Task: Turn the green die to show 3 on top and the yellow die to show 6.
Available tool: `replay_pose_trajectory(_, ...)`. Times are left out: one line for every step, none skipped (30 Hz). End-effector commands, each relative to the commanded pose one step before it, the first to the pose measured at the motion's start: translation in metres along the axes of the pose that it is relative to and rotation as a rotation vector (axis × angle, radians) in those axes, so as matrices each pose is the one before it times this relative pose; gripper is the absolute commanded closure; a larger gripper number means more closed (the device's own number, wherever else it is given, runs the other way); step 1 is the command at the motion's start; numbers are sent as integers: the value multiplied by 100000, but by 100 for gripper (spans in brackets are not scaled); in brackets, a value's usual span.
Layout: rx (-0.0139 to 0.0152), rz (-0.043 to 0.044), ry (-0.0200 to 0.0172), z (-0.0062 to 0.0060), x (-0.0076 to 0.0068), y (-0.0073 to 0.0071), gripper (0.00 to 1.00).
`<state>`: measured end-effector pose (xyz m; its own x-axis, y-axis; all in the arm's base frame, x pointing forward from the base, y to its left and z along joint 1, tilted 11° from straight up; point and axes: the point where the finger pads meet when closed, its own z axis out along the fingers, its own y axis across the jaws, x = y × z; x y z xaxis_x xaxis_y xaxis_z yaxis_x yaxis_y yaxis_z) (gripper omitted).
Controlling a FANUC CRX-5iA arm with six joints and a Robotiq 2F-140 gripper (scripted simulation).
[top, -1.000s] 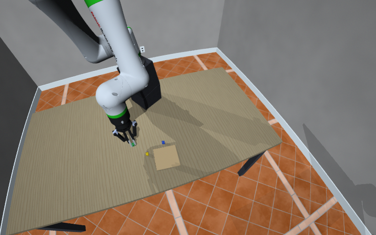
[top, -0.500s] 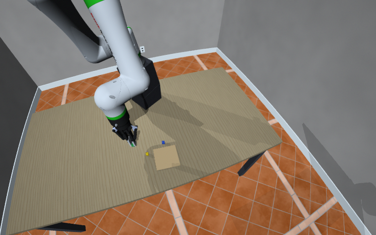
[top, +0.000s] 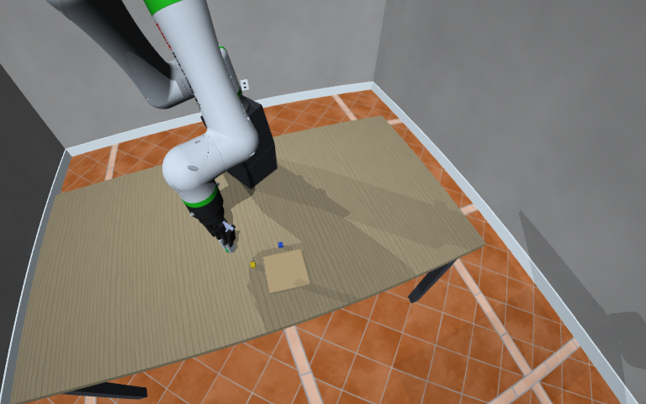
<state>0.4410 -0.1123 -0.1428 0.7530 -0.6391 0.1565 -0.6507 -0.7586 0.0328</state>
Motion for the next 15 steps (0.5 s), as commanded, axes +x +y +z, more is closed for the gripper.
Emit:
replay_pose_trajectory(-1476,10333,3223,28,-14,-67,93)
replay_pose_trajectory(1,5679,-3,17,-12,-35,93)
replay_pose_trajectory(1,6767,-3,20,-16,-41,93)
replay_pose_trajectory(0,2595,-1,8,-7,-15,93)
replay_pose_trajectory(0,481,0,1,-1,-3,93)
replay_pose_trajectory(0,5797,-3,17,-17,-34,93)
replay_pose_trajectory(0,3251,-2,10,-11,-18,93)
replay_pose_trajectory(0,464,0,1,-2,-3,93)
replay_pose_trajectory(0,5976,-3,18,-21,-33,93)
replay_pose_trajectory(0,3130,-1,9,-12,-17,93)
replay_pose_trajectory(0,3372,-2,10,-14,-17,93)
replay_pose_trajectory(0,3370,-2,10,-14,-17,93)
replay_pose_trajectory(0,1890,-1,6,-8,-9,93)
replay_pose_trajectory(0,4805,-2,14,-22,-23,93)
replay_pose_trajectory(0,3288,-2,10,-16,-15,93)
